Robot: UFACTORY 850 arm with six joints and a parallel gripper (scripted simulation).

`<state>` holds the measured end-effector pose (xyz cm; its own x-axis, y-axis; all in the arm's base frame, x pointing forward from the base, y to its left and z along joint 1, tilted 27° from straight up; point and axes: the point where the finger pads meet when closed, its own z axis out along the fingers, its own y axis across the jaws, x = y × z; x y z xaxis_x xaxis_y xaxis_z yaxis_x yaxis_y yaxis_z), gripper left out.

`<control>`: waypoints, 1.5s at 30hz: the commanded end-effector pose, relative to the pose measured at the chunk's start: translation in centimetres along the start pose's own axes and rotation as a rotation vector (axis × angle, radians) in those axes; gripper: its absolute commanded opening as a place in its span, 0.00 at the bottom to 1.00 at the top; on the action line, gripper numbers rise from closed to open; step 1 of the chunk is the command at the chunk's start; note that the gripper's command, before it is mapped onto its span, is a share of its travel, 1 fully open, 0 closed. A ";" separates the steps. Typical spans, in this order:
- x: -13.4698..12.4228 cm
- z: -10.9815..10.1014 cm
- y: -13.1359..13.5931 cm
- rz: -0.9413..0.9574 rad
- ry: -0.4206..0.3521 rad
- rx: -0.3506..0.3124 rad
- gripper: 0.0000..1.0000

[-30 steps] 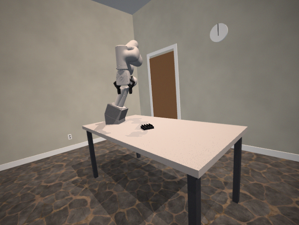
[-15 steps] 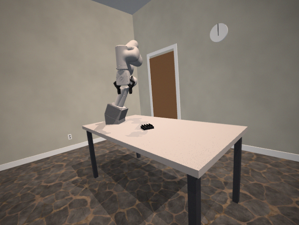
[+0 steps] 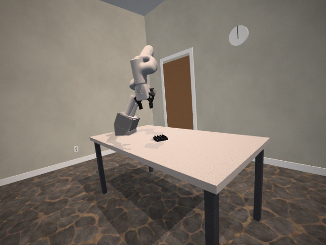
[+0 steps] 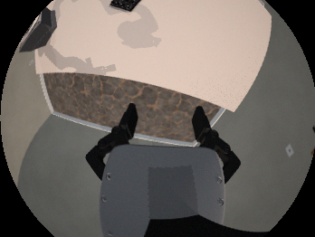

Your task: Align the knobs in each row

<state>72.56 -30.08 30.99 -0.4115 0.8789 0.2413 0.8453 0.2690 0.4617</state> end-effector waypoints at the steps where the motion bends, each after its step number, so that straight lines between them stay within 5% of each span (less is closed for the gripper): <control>1: 2.6 2.9 1.7 0.139 0.025 -0.066 1.00; 4: 3.3 3.7 2.0 0.175 0.034 -0.078 1.00; 5: 5.0 5.5 2.7 0.272 0.058 -0.105 1.00; 19: 13.2 13.8 3.6 0.788 0.149 -0.177 1.00; 21: 13.2 13.8 3.6 0.788 0.149 -0.177 1.00; 22: 14.8 15.3 3.2 0.901 0.159 -0.180 1.00; 38: 21.6 21.5 -1.3 1.427 0.151 -0.162 1.00; 45: 25.4 24.4 -6.1 1.740 0.095 -0.137 1.00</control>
<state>66.91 -0.86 14.65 0.8027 0.1511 0.5770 0.3586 -0.8953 -0.2643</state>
